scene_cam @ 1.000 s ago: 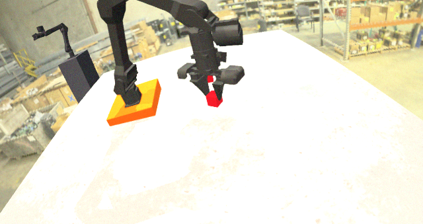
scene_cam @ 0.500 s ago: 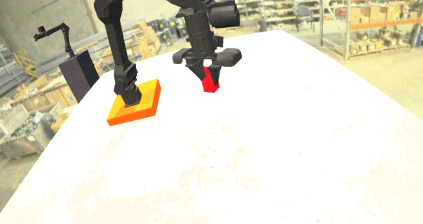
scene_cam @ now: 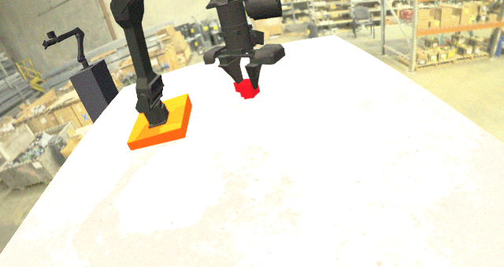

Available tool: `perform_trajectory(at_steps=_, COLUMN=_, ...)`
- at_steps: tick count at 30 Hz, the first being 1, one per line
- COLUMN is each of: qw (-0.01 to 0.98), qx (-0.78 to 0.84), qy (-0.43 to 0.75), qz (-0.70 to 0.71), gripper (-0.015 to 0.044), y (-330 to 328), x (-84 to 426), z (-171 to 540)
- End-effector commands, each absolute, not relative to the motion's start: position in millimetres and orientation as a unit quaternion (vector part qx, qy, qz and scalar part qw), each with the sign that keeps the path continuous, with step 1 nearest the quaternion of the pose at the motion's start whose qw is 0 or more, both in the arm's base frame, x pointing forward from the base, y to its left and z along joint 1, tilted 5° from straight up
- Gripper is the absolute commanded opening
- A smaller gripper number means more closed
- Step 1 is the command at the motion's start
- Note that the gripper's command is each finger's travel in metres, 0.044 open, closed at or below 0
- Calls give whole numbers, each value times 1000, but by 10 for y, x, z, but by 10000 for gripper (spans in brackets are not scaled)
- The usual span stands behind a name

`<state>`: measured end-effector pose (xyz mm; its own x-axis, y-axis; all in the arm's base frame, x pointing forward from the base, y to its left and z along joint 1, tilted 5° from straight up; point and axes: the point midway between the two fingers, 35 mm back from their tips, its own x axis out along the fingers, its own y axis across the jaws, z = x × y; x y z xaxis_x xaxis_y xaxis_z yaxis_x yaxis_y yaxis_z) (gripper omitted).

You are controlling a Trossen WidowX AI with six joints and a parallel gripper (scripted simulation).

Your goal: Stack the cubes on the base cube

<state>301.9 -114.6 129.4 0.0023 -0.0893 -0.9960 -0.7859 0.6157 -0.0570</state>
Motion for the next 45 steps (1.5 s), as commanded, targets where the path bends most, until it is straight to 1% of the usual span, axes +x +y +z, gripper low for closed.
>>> perform_trajectory(at_steps=1, qw=624, qx=-337, qy=648, qz=277, gripper=105, y=-1039, x=3059, z=1299)
perform_trajectory(at_steps=23, qw=637, qx=-314, qy=654, qz=260, gripper=105, y=-332, x=3231, z=1197)
perform_trajectory(at_steps=45, qw=647, qx=-292, qy=661, qz=242, gripper=105, y=399, x=3237, z=1095)
